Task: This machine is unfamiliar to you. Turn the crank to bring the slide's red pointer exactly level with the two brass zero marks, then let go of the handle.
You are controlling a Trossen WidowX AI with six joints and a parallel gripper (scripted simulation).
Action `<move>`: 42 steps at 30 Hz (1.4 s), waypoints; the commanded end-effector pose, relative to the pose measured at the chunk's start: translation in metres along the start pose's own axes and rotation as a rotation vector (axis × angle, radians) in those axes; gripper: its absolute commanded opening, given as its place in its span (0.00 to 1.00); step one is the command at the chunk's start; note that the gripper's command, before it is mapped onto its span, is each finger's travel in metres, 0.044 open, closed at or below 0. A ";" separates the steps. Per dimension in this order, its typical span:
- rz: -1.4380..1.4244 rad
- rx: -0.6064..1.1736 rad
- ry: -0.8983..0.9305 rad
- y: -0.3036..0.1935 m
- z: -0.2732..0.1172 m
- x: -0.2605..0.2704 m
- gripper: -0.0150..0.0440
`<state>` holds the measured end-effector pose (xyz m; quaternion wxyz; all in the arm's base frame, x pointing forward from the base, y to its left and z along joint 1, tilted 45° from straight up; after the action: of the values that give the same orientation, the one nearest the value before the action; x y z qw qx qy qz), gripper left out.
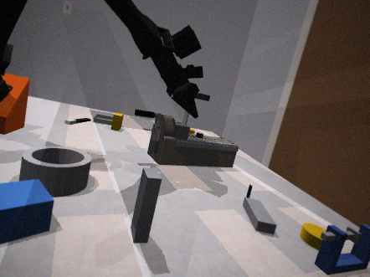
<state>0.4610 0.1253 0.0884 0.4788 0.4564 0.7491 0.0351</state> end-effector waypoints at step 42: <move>0.000 0.000 0.001 0.003 -0.003 0.000 0.97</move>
<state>0.4606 0.1259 0.0882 0.4772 0.4556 0.7507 0.0345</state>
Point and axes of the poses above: the point midway between the two fingers, 35 mm back from their tips, its own z axis out along the fingers, its own x axis across the jaws, y = z × x, the point moved 3 cm from there along -z, back along the fingers, and after that the axes turned 2 degrees about -z, right-handed, at the moved point
